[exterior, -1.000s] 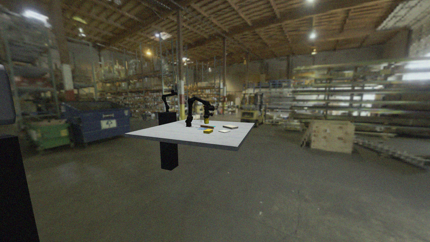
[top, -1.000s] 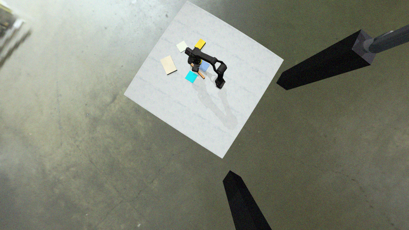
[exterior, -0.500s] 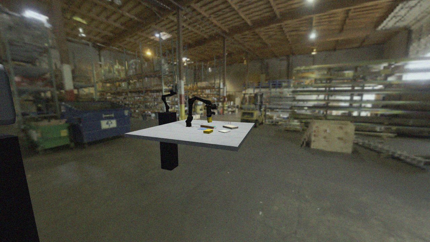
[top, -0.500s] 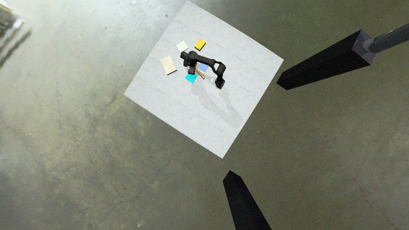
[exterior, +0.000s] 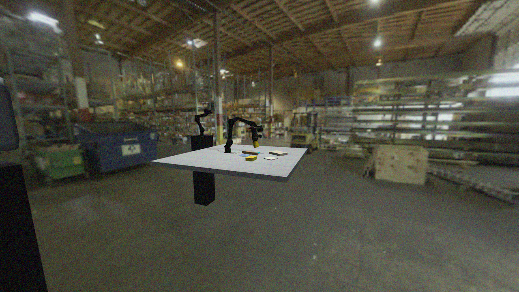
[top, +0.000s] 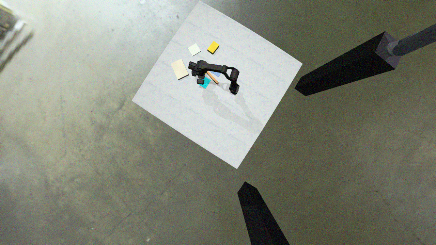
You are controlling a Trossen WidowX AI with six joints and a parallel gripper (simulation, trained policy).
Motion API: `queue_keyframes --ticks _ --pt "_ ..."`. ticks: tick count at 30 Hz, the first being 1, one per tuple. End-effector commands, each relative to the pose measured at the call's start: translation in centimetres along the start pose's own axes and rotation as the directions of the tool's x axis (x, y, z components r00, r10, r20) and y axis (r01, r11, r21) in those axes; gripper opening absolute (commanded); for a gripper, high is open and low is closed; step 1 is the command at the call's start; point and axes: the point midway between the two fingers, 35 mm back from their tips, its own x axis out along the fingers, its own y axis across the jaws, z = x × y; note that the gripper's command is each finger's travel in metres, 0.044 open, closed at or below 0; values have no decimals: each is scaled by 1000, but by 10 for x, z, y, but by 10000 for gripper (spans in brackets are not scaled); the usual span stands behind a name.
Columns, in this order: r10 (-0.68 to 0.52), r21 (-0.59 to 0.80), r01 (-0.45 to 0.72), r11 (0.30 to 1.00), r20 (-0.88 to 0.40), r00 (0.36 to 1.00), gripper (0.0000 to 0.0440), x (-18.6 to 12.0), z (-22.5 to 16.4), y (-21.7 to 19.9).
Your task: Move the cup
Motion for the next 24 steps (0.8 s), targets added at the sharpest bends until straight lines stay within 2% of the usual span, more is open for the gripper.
queue_keyframes --ticks 1,13,24 --pt "8 -8 -8 1000 -8 1000 0 10 2 15" --pt "8 -13 -8 1000 -13 1000 1 36 -2 46" --pt "-2 12 3 1000 -30 1000 30 60 -17 54"
